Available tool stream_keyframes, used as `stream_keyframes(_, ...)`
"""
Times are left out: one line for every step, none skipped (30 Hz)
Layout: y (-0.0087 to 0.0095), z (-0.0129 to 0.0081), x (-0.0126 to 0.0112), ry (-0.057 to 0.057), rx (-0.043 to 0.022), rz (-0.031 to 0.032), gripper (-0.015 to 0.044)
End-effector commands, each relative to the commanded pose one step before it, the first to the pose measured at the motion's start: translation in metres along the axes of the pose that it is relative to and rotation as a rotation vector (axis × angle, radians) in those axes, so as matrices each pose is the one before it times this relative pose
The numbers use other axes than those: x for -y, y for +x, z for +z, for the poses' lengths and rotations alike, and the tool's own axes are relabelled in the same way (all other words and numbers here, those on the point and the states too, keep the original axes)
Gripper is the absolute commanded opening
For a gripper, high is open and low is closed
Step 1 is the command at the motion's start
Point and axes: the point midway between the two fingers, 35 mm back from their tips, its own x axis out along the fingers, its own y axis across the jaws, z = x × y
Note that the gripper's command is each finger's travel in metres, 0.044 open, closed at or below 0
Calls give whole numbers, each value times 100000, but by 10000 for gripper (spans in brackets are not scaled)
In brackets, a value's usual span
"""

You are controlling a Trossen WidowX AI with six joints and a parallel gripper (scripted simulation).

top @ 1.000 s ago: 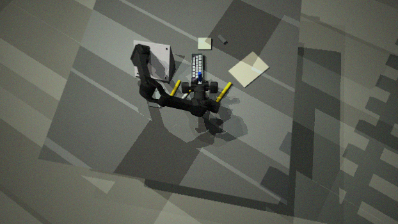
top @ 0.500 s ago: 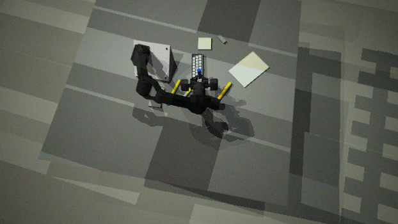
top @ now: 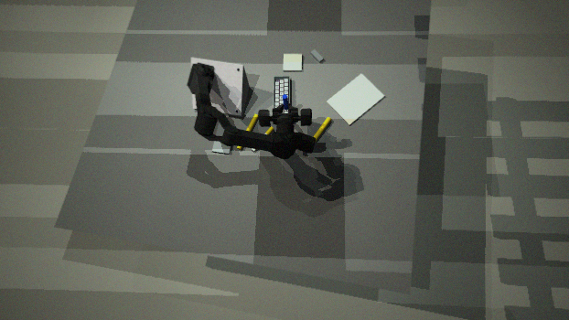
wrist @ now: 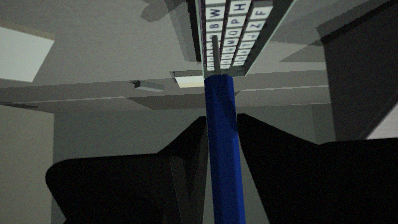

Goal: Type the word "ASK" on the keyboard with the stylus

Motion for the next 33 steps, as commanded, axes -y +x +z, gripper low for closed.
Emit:
stream_keyframes(1572,-980,134,619,-777,-495,0)
stream_keyframes(374,-235,27,37,-26,-10,0)
stream_keyframes(373,-236,34,37,-27,-11,0)
stream_keyframes(373,-236,42,37,-28,-12,0)
stream_keyframes(372,-236,50,37,-30,-13,0)
stream_keyframes(372,-236,57,37,-31,-15,0)
stream_keyframes(371,-236,65,37,-32,-16,0)
stream_keyframes(370,-236,72,36,-33,-17,0)
stream_keyframes(369,-235,80,36,-35,-18,0)
stream_keyframes(368,-235,88,36,-36,-19,0)
stream_keyframes(367,-234,95,36,-37,-20,0)
stream_keyframes(366,-233,103,36,-38,-21,0)
stream_keyframes(365,-233,110,36,-39,-23,0)
stream_keyframes(364,-232,118,36,-40,-24,0)
stream_keyframes(362,-230,125,36,-41,-25,0)
stream_keyframes(361,-229,133,35,-43,-26,0)
stream_keyframes(359,-228,140,35,-44,-28,0)
stream_keyframes(358,-226,147,35,-45,-29,0)
stream_keyframes(356,-225,155,35,-46,-30,0)
stream_keyframes(354,-223,162,35,-47,-32,0)
stream_keyframes(352,-221,169,35,-48,-33,0)
stream_keyframes(350,-219,176,35,-49,-35,0)
stream_keyframes(348,-217,184,35,-50,-36,0)
stream_keyframes(346,-215,191,35,-51,-37,0)
stream_keyframes(343,-213,198,35,-52,-39,0)
stream_keyframes(341,-210,205,35,-53,-40,0)
stream_keyframes(339,-208,212,34,-53,-42,0)
stream_keyframes(336,-205,219,34,-54,-43,0)
stream_keyframes(274,-166,185,28,-45,-37,0)
stream_keyframes(165,-100,114,17,-28,-23,0)
stream_keyframes(55,-33,38,6,-9,-8,0)
stream_keyframes(0,0,0,0,0,0,0)
stream_keyframes(0,0,0,0,0,0,0)
